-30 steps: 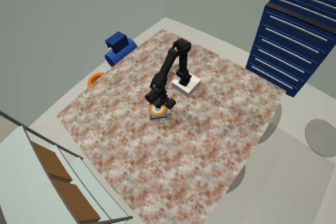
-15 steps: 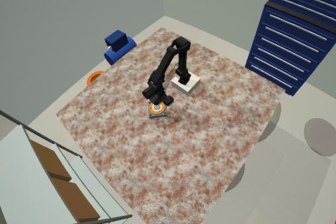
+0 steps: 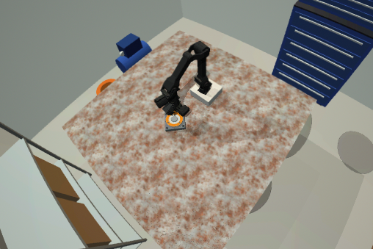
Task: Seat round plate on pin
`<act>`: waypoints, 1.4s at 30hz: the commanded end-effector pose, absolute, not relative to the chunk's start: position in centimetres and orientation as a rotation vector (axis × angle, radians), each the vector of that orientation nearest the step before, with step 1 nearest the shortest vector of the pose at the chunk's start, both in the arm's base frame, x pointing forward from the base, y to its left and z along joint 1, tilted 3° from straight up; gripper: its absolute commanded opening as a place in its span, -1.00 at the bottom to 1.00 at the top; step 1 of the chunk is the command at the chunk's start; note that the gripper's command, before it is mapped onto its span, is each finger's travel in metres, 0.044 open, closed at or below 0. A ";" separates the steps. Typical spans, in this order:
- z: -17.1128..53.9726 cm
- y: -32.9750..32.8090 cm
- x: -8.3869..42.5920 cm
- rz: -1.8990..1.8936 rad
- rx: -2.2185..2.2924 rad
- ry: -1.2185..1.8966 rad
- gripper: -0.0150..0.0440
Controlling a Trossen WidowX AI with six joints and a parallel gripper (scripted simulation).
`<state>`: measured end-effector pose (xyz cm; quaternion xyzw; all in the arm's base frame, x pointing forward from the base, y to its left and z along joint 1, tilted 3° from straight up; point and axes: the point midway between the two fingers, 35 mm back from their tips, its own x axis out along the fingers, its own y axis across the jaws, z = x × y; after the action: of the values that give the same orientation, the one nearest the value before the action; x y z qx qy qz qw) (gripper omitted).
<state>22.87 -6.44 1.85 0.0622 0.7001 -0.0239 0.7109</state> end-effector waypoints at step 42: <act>2.4 -10.2 27.8 -0.057 0.130 1.548 -0.49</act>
<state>27.38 -10.09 2.33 0.0583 0.6982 -0.0242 0.7131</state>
